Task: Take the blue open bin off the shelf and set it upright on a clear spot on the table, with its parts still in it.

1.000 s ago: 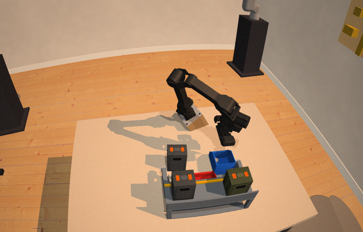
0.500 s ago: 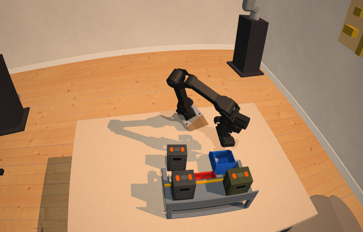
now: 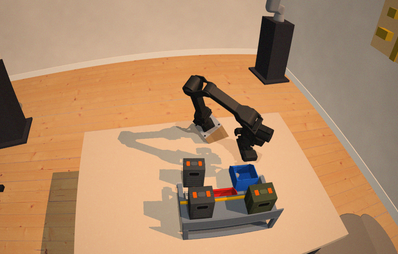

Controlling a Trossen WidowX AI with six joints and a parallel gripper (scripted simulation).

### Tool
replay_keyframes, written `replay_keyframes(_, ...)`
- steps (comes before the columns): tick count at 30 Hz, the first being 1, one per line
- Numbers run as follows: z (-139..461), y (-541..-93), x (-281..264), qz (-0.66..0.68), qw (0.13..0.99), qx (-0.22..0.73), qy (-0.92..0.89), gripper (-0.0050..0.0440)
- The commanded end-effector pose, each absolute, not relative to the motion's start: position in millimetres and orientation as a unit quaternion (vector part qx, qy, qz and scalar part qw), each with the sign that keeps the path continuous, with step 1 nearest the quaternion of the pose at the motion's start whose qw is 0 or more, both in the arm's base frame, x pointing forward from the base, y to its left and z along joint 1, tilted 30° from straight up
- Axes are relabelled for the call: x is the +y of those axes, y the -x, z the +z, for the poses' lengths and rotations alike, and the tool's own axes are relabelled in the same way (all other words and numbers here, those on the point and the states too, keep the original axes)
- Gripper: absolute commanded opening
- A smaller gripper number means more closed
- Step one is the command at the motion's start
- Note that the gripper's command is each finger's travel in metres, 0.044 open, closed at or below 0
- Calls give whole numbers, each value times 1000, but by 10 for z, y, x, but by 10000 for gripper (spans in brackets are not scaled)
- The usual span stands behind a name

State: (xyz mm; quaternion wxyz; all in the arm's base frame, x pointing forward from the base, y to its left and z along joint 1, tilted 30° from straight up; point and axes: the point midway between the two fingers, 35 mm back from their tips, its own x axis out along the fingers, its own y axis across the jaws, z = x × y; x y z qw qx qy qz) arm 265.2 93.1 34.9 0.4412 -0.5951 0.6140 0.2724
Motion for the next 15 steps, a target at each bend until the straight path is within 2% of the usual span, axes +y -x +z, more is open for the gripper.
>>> replay_keyframes(1, 375, -2669, 945, 273, 447, 610, 595, 150)
replay_keyframes(15, 385, -2672, 947, 271, 448, 610, 595, 150)
